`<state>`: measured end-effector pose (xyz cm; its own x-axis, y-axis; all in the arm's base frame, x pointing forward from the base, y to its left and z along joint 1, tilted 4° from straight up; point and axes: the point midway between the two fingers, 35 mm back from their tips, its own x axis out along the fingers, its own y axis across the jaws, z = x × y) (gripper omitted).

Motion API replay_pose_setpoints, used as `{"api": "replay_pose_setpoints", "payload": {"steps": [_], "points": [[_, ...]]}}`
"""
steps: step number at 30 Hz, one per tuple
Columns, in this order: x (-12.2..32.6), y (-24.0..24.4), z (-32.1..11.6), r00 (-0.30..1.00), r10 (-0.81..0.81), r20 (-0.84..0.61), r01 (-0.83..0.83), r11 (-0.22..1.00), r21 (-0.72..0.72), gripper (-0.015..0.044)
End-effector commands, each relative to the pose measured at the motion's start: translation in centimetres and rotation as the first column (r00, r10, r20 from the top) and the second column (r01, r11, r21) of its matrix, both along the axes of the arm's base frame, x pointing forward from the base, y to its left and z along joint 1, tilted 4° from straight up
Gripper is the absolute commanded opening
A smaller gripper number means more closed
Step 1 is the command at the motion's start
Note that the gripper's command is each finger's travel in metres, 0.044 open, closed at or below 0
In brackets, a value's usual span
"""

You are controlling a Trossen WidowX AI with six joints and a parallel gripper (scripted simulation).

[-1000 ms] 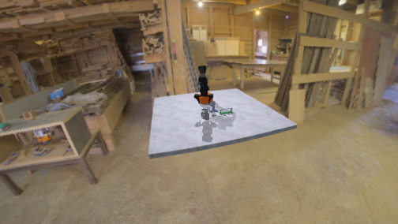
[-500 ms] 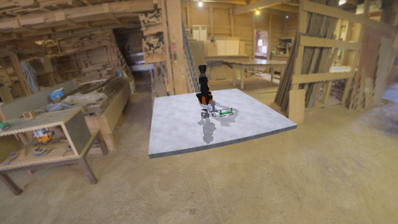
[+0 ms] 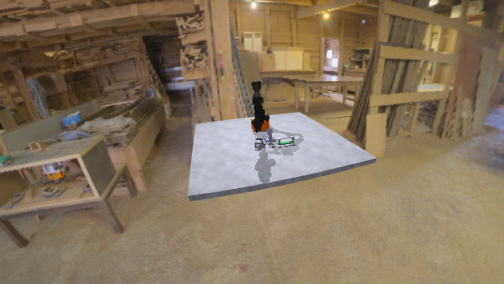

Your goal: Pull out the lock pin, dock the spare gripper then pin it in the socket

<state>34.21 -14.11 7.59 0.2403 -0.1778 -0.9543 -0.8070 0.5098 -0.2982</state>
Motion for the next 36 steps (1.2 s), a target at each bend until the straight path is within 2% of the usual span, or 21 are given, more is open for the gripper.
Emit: {"api": "replay_pose_setpoints", "payload": {"steps": [1,6,11,28,36], "points": [[-0.3,0.0,0.7,0.662,-0.718,0.216,0.665,0.695,0.273,0.044],[-0.2,-0.1,1.1,0.416,-0.885,0.21,0.776,0.466,0.426,0.044],[-0.2,-0.1,1.3,0.178,-0.972,0.153,0.8,0.233,0.553,0.044],[-0.2,-0.1,1.2,0.169,-0.974,0.15,0.799,0.224,0.558,0.044],[0.0,-0.5,-3.8,0.158,-0.977,0.141,0.796,0.21,0.568,0.044]]}}
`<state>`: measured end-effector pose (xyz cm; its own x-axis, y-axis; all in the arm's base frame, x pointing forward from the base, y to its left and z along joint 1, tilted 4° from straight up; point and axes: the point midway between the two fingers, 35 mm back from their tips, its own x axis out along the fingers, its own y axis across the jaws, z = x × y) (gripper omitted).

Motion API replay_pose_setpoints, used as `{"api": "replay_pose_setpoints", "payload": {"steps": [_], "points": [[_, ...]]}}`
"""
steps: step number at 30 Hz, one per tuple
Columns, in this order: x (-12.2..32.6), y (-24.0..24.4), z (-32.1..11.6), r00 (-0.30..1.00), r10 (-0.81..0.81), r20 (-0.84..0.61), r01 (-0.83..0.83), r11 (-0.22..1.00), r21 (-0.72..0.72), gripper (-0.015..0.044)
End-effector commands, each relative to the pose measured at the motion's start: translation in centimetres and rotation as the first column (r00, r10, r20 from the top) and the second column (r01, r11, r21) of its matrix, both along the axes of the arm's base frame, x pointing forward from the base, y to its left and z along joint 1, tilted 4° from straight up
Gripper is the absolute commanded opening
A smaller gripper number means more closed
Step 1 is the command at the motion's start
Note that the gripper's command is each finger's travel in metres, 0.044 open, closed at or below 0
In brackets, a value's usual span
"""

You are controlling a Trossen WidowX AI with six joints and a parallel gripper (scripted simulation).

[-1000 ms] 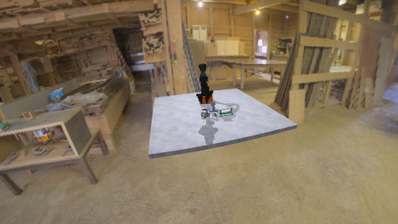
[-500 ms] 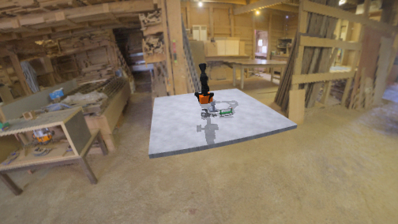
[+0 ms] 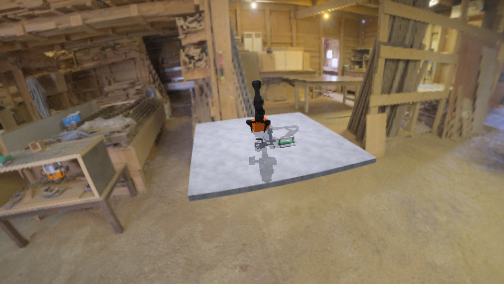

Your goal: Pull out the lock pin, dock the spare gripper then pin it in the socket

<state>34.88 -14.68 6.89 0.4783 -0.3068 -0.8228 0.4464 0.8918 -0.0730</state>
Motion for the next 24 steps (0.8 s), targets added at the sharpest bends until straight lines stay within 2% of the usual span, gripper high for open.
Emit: {"api": "replay_pose_setpoints", "payload": {"steps": [1,24], "points": [[-0.7,0.0,-3.9,1.0,-0.011,-0.025,0.011,1.0,0.022,0.044],[-0.7,-0.3,-7.9,1.0,-0.013,-0.023,0.014,1.0,0.025,0.044]]}}
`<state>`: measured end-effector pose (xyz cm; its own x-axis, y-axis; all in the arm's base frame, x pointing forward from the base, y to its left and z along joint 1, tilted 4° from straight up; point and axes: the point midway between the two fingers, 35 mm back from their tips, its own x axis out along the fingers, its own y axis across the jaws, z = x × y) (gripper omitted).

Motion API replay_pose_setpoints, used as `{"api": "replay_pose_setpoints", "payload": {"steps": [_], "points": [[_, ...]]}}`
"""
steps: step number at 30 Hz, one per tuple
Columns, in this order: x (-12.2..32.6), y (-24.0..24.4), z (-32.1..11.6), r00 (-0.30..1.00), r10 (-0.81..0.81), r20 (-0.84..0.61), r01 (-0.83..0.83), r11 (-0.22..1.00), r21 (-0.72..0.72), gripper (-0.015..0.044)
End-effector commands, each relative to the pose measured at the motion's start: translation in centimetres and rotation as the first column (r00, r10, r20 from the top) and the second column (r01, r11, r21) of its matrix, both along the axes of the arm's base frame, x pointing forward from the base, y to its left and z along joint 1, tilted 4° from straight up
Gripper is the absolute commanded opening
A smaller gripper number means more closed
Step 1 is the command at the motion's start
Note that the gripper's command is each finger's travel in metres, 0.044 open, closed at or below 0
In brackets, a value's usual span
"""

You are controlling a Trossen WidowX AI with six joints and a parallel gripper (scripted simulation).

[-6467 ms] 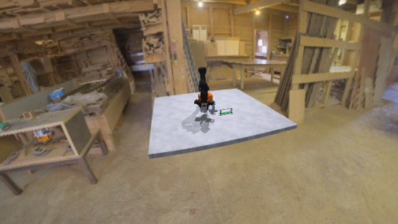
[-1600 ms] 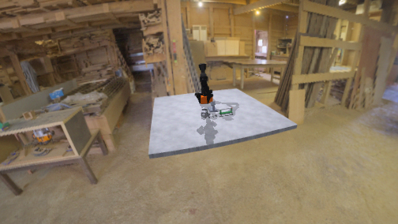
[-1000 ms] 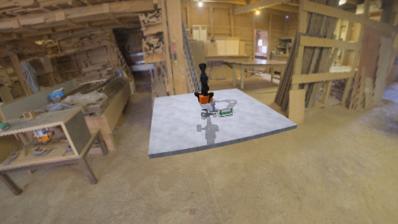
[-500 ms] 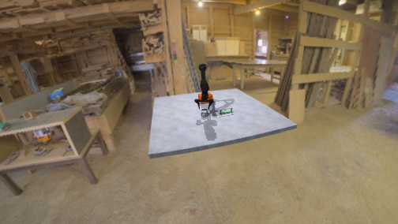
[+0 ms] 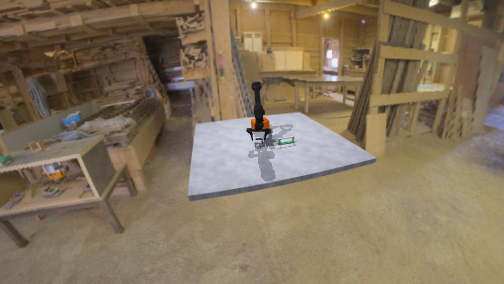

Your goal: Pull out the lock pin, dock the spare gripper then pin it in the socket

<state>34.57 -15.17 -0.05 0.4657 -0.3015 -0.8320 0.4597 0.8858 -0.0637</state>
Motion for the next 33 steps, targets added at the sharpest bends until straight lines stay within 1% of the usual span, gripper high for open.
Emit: {"api": "replay_pose_setpoints", "payload": {"steps": [1,18,27,33], "points": [[-0.4,0.2,-1.2,1.0,0.002,-0.013,-0.002,1.0,0.01,0.044],[-0.5,0.0,-3.9,1.0,0.002,-0.014,-0.002,1.0,0.01,0.044],[-0.5,0.0,-4.0,1.0,0.002,-0.014,-0.002,1.0,0.01,0.044],[-0.5,0.0,-4.0,1.0,0.002,-0.014,-0.002,1.0,0.01,0.0282]]}}
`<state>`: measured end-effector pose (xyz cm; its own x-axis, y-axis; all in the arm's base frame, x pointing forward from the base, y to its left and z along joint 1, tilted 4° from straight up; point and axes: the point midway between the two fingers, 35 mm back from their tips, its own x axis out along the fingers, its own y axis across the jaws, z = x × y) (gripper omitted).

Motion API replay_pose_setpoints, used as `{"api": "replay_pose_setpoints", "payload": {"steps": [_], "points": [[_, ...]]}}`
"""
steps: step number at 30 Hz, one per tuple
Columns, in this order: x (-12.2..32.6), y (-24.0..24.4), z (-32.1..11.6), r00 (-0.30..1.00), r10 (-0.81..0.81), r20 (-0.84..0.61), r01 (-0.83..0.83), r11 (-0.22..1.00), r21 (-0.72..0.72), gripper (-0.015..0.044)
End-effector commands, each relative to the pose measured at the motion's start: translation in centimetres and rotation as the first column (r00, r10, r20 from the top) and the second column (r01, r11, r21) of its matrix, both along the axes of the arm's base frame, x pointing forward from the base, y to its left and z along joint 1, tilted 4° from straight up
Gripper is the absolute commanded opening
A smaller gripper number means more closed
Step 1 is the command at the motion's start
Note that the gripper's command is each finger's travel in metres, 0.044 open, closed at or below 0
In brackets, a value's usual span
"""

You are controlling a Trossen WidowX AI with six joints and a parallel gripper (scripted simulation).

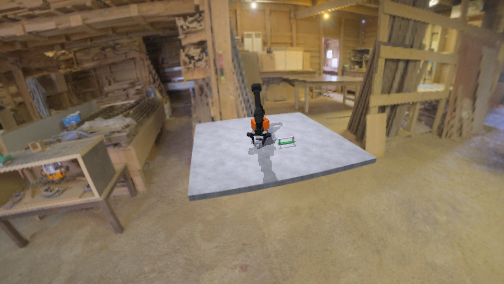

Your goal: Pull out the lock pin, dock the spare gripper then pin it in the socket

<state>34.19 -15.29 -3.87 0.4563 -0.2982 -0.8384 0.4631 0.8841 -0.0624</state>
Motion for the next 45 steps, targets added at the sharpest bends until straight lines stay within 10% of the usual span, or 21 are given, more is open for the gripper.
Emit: {"api": "replay_pose_setpoints", "payload": {"steps": [1,8,16,45], "points": [[-0.1,0.1,-0.2,1.0,0.007,-0.004,-0.007,1.0,0.004,0.0256],[-0.2,0.1,-0.2,1.0,0.007,-0.004,-0.007,1.0,0.004,0.021],[0.2,0.0,1.5,1.0,0.007,-0.003,-0.007,1.0,0.003,0.0],[-0.2,0.9,11.9,1.0,0.007,-0.002,-0.007,1.0,0.004,0.0]]}}
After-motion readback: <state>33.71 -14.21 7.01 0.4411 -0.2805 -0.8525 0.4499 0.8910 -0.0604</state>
